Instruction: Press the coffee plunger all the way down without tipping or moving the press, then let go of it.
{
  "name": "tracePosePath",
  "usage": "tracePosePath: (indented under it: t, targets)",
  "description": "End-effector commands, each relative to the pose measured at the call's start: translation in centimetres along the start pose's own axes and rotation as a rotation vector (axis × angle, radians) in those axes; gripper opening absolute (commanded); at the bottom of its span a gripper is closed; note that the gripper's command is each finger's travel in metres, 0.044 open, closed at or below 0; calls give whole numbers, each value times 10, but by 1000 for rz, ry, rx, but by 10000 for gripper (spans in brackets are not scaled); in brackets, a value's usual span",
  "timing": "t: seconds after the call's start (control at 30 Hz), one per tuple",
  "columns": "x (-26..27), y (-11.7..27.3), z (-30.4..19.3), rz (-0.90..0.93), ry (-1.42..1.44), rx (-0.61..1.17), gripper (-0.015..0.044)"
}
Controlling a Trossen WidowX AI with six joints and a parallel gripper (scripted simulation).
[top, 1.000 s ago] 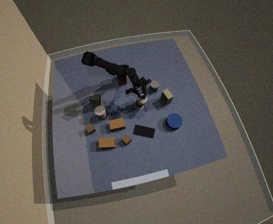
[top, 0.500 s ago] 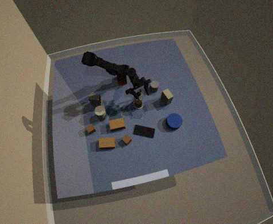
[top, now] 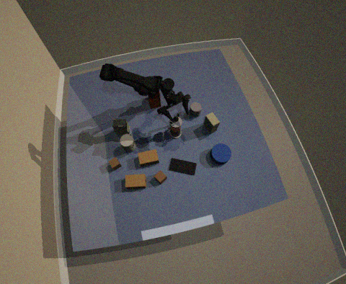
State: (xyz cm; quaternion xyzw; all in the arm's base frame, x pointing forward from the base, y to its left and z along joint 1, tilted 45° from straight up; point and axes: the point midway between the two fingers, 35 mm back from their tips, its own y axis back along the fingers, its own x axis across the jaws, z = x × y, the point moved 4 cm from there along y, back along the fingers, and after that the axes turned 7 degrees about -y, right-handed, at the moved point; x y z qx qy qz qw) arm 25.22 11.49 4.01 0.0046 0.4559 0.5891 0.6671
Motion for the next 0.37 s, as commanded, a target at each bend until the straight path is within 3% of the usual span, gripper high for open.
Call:
tracePosePath:
  t: [0.0, 0.33]
  targets:
    - [-9, 43, 27, -15, -12, -14, 440]
    - [-9, 43, 26, -15, -12, -14, 440]
